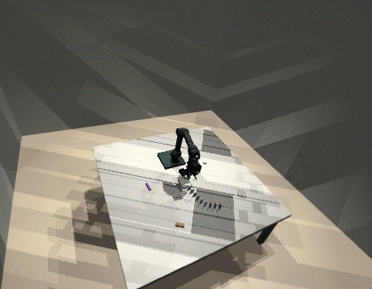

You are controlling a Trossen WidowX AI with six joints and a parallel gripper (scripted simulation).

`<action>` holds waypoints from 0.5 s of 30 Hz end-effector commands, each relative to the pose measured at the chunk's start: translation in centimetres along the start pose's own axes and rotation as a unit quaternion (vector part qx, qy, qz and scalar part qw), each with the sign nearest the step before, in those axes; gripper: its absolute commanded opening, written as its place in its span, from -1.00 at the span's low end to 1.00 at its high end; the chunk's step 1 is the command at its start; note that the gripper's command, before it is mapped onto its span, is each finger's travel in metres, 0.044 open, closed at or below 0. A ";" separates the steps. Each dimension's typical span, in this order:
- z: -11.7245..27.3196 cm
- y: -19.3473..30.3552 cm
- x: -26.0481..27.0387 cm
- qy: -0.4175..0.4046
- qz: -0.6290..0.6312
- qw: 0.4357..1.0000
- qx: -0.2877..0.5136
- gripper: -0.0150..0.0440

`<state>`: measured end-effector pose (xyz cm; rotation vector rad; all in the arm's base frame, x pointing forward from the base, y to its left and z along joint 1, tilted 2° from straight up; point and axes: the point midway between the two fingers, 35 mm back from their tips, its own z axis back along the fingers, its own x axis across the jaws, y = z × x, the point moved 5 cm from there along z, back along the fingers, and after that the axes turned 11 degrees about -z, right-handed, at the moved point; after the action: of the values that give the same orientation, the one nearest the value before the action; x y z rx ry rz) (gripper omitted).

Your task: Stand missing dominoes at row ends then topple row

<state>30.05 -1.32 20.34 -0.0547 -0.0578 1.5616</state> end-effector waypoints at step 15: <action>-8.4 0.5 0.0 0.000 -0.002 1.000 0.006 -0.13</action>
<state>30.40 -1.27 13.76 -0.0543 -0.0576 1.5617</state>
